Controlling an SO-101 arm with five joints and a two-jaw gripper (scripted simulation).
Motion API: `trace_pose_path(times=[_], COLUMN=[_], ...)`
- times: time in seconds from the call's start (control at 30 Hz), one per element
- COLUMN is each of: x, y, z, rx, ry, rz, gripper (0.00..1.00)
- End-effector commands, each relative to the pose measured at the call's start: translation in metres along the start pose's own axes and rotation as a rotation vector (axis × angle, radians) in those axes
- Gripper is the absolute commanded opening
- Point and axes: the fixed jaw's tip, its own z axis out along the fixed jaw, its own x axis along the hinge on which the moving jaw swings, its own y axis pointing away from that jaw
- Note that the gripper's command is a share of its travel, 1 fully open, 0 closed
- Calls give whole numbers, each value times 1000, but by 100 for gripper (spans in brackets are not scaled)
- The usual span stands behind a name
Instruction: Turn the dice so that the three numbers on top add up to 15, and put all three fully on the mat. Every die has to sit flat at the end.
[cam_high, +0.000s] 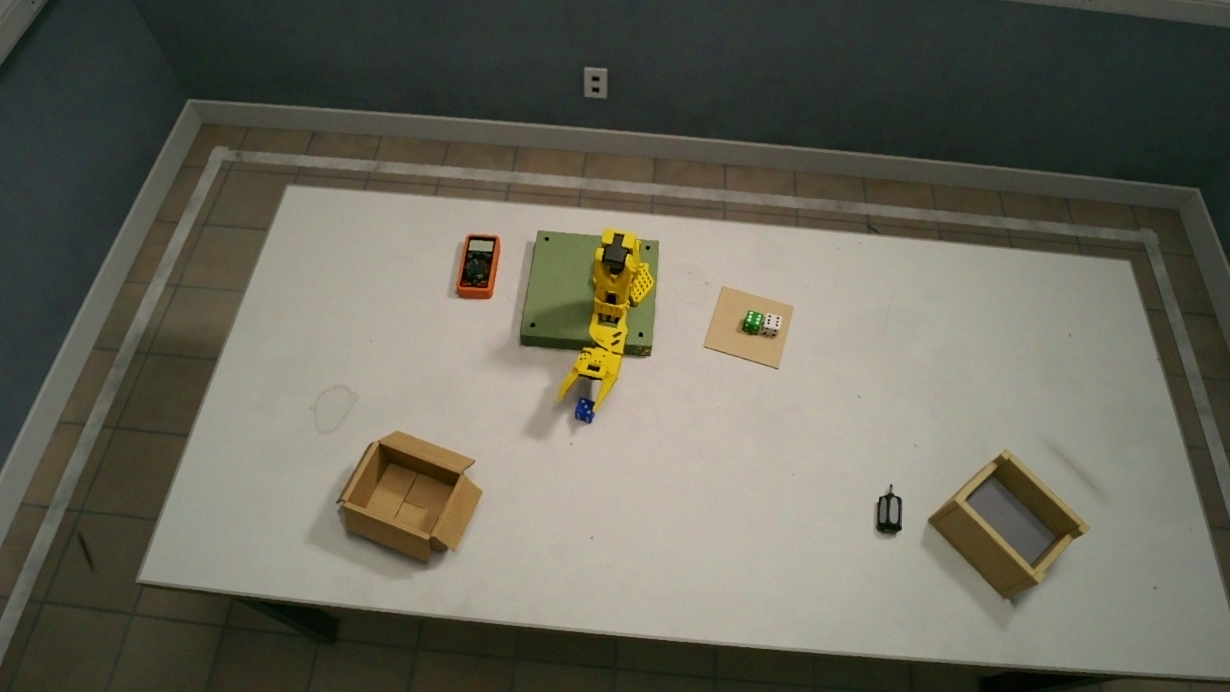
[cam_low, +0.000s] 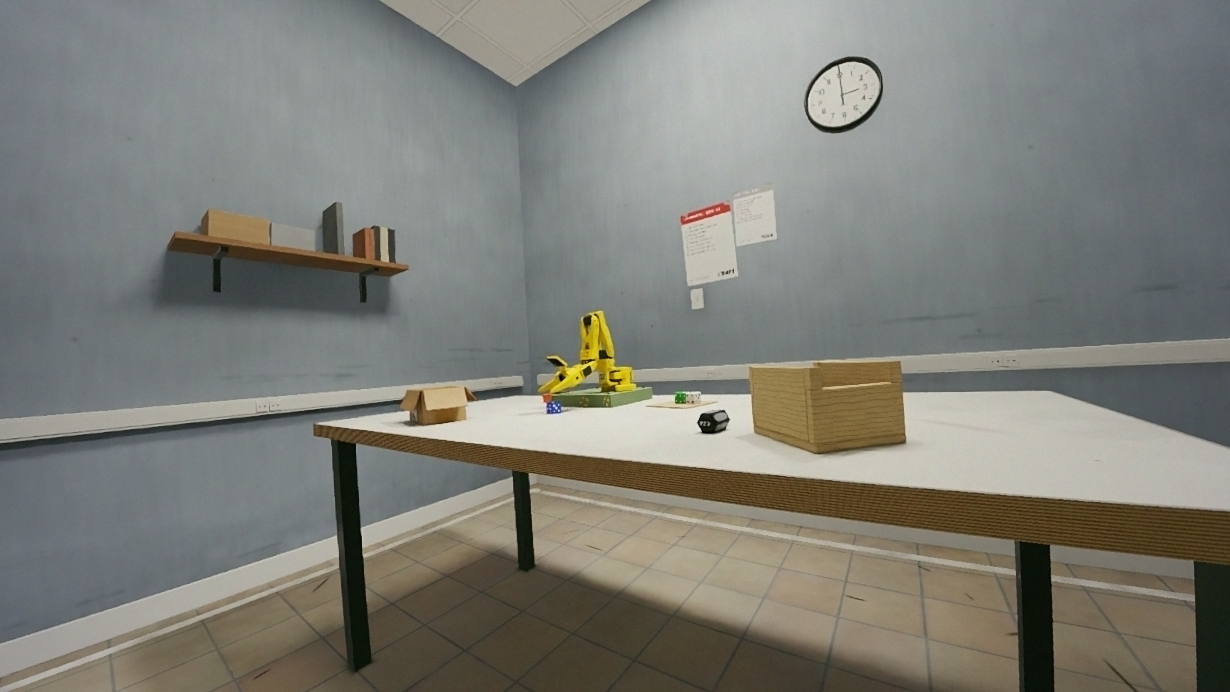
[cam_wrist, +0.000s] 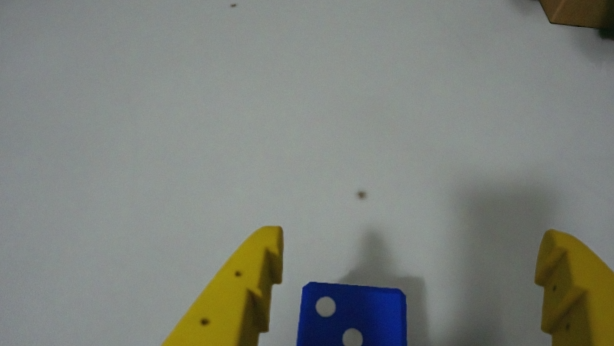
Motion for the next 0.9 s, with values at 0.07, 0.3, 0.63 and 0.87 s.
trace_pose_path(times=[0.07, 0.3, 0.63, 0.87], x=[-1, -11, -60, -102], y=[-3, -3, -2, -2], z=[-1, -1, -8, -23], rx=[11, 10, 10, 9], ry=[1, -42, -249, -438], rz=[-3, -3, -4, -5], gripper=[36, 36, 35, 35])
